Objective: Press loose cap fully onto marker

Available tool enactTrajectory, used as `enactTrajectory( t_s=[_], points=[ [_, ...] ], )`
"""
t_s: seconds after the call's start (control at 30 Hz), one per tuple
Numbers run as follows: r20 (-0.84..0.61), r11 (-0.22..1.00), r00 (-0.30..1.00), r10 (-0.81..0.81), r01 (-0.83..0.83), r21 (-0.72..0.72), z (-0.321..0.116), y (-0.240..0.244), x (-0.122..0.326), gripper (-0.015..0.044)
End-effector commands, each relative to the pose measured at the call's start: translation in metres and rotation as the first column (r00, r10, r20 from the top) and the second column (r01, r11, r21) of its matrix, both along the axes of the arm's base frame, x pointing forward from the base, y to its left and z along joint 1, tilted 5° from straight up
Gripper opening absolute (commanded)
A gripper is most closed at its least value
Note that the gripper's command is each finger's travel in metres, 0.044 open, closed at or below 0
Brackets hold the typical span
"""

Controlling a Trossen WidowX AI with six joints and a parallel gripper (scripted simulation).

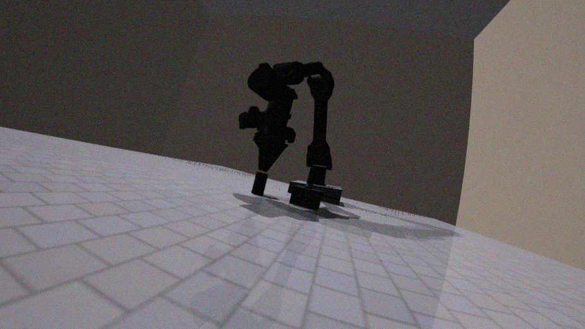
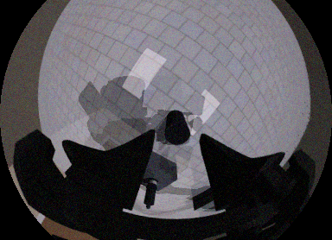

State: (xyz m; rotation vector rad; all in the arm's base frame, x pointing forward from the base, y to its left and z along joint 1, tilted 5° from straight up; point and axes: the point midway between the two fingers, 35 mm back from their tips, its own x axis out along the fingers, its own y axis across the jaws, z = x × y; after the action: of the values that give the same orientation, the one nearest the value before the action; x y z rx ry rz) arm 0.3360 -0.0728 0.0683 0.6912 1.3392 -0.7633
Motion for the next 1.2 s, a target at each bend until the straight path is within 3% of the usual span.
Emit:
enactTrajectory(
  t_s=[0.0, 0.77, 0.9, 1.17],
  points=[
    [-0.005, 1.0, 1.0, 0.005, -0.005, 0.004, -0.009, 0.0, 0.0, 0.0244],
    [-0.005, 1.0, 1.0, 0.005, -0.005, 0.004, -0.042, -0.002, 0.001, 0.0244],
    [-0.005, 1.0, 1.0, 0.005, -0.005, 0.004, -0.042, -0.002, 0.002, 0.0139],
    [-0.006, 1.0, 1.0, 0.005, -0.005, 0.004, -0.042, -0.003, 0.001, 0.0086]
  ],
)
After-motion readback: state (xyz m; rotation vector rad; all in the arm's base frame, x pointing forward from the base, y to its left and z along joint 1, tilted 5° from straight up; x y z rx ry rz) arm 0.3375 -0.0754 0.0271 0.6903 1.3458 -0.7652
